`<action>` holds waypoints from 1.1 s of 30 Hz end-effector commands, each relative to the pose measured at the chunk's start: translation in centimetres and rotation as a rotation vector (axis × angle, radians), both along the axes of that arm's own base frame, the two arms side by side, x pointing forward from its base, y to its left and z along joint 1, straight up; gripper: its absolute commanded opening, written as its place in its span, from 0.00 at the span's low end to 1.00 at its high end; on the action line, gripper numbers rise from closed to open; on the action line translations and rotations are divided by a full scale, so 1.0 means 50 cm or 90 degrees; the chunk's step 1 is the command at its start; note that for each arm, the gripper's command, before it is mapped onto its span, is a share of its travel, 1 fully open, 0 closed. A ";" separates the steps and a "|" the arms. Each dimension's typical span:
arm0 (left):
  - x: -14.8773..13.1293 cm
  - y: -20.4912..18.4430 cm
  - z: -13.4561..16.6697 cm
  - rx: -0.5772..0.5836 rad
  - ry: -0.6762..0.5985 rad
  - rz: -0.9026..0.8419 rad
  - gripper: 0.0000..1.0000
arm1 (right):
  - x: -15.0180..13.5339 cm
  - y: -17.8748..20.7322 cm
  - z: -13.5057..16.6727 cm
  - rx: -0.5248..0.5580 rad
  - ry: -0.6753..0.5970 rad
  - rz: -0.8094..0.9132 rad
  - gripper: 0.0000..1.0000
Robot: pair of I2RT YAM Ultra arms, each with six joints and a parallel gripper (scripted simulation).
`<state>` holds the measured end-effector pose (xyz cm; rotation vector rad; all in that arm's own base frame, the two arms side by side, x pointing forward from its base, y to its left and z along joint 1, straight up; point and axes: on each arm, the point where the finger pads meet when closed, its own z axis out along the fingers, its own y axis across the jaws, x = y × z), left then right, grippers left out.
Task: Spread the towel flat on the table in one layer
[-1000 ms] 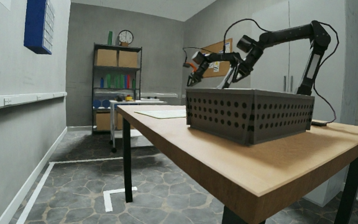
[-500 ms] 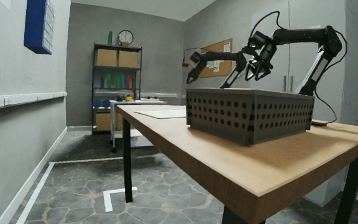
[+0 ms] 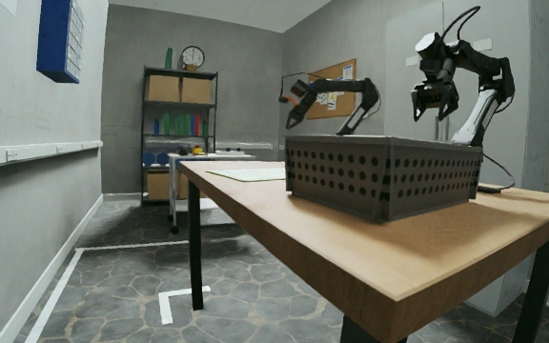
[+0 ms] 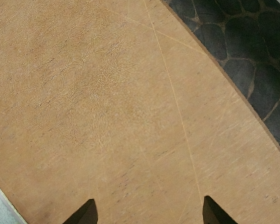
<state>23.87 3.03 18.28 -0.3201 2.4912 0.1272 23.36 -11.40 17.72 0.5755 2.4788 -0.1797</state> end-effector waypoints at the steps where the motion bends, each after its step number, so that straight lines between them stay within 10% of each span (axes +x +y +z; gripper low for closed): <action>1: 0.002 -0.003 -0.008 -0.016 0.020 -0.093 0.64 | 0.004 -0.008 0.020 -0.004 -0.008 -0.002 0.64; 33: 0.002 -0.005 0.000 -0.012 0.007 -0.092 0.64 | 0.004 -0.008 0.020 -0.004 -0.008 -0.003 0.64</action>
